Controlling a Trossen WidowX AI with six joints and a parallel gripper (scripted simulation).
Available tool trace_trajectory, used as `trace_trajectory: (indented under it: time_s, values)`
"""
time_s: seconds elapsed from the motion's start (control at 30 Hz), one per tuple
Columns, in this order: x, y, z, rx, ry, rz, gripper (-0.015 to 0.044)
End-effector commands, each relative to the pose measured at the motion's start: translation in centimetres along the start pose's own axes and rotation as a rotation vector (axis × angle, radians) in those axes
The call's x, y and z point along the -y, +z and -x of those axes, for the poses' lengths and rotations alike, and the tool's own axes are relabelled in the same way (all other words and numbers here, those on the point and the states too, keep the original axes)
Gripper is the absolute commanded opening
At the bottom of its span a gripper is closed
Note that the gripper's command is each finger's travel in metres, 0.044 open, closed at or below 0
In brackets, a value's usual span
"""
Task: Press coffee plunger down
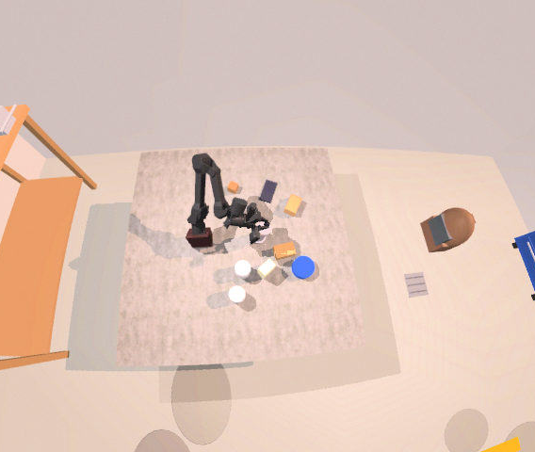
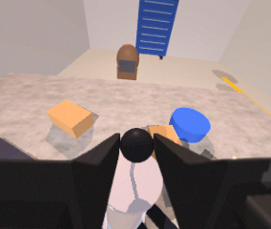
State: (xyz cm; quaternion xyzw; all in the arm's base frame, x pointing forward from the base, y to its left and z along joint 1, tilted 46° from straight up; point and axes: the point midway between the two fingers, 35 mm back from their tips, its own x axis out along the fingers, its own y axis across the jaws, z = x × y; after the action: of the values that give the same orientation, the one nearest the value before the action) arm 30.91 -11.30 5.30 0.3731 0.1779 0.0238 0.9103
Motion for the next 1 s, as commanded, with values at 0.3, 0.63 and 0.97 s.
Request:
trace_trajectory:
  time_s: [0.3, 0.63, 0.97]
  values:
    - [0.0, -1.79, -1.0, -0.06, 0.009, -0.04, 0.0128]
    - [0.13, -1.65, -1.17, -0.06, 0.009, -0.04, 0.0128]
    - [0.25, -1.55, -1.29, -0.06, 0.009, -0.04, 0.0128]
